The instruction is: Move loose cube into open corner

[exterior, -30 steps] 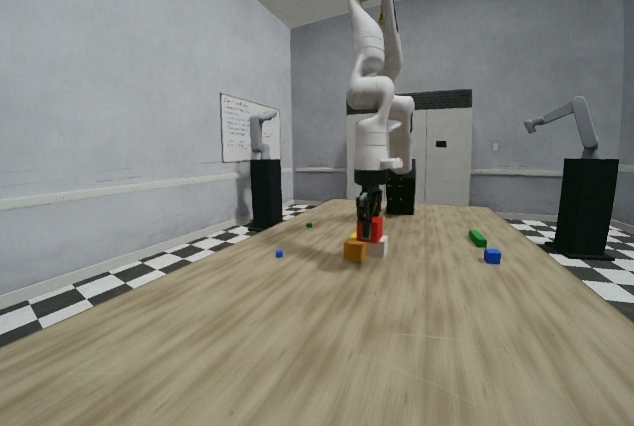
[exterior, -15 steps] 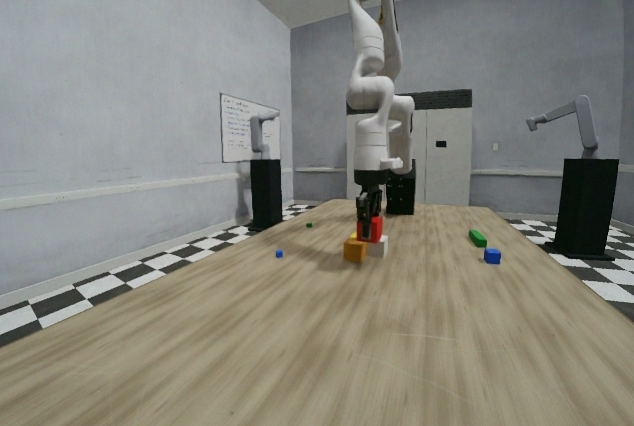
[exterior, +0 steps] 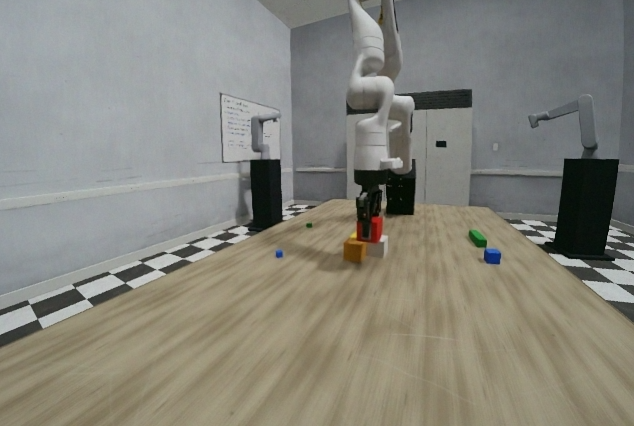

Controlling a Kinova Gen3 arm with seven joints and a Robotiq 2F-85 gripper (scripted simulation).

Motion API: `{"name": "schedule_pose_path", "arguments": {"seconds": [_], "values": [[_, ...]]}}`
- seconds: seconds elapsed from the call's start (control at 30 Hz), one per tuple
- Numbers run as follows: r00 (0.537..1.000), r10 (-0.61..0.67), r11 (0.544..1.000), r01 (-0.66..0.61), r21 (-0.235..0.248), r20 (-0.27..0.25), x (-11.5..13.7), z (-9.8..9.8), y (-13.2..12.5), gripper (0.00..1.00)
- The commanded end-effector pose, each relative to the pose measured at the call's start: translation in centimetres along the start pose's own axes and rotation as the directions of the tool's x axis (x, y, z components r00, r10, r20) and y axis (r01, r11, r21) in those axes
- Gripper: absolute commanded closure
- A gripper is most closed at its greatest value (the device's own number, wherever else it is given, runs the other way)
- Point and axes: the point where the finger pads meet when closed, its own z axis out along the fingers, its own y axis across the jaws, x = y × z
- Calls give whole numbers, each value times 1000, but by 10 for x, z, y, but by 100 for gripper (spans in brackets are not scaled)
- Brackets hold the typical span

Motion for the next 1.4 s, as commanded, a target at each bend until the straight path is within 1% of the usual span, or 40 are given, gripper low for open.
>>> {"name": "schedule_pose_path", "arguments": {"seconds": [0.0, 0.77, 1.37], "values": [[1000, 0, 1000, 0, -1, 0, 0, -1, 1, 90], [1000, 0, 1000, 0, -1, 0, 0, 3, 1, 90], [1000, 0, 1000, 0, -1, 0, 0, 19, 1, 90]]}}
